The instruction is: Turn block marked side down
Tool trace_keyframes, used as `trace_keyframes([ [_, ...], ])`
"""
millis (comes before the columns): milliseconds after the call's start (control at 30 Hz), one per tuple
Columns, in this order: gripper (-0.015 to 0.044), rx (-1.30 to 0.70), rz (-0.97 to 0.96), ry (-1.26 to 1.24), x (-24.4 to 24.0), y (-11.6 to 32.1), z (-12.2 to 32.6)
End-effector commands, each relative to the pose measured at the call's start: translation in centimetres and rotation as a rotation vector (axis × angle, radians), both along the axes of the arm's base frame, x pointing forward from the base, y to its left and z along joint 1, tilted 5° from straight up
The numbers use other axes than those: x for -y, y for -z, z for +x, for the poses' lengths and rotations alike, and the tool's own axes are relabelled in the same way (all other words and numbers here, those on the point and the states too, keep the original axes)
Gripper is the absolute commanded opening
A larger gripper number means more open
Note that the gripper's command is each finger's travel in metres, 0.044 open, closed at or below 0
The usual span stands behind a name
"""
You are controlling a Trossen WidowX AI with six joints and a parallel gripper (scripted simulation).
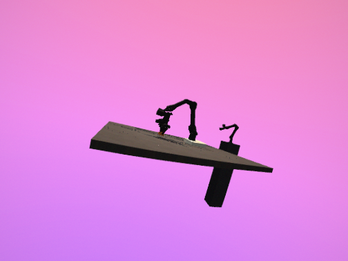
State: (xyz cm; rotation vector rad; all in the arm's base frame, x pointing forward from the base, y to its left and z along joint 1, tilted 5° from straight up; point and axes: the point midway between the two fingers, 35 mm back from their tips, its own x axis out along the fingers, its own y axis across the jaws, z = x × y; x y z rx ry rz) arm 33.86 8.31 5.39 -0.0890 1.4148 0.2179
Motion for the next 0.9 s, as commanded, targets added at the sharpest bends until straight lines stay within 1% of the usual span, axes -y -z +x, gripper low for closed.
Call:
trace_keyframes([
  [0,0.0,0.055,0.008,0.008,0.02,0.13,0.06],
  [867,0.0,0.459,0.093,0.037,0.12,0.4,-0.61],
])
